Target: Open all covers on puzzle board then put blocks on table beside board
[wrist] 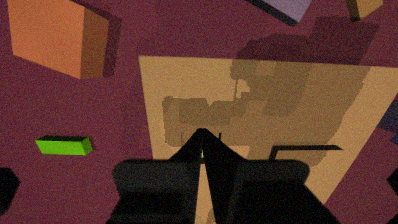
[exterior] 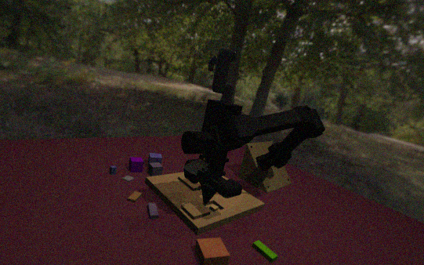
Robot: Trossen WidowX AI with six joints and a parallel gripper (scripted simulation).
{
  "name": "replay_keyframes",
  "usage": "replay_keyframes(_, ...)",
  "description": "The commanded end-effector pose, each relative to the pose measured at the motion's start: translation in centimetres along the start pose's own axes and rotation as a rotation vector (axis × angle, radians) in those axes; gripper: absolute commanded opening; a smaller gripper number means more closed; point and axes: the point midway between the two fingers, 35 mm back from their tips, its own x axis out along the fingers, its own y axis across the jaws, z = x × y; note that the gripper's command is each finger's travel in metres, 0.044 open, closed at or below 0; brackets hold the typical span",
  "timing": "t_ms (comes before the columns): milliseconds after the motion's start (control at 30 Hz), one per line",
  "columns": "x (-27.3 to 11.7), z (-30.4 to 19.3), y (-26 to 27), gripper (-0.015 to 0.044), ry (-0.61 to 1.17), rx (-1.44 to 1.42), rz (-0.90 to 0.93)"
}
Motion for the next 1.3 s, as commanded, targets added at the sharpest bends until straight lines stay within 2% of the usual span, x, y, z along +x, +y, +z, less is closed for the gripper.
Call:
replay_keyframes(0,-0.4,0.1,-0.1,0.0000,0.001,-0.005,-0.001)
replay_keyframes(667,-2.6,0.4,-0.1,0.0000,0.000,-0.006,0.001)
replay_keyframes(1267,-3.9,-4.4,-8.8,0.0000,0.007,-0.712,-0.027)
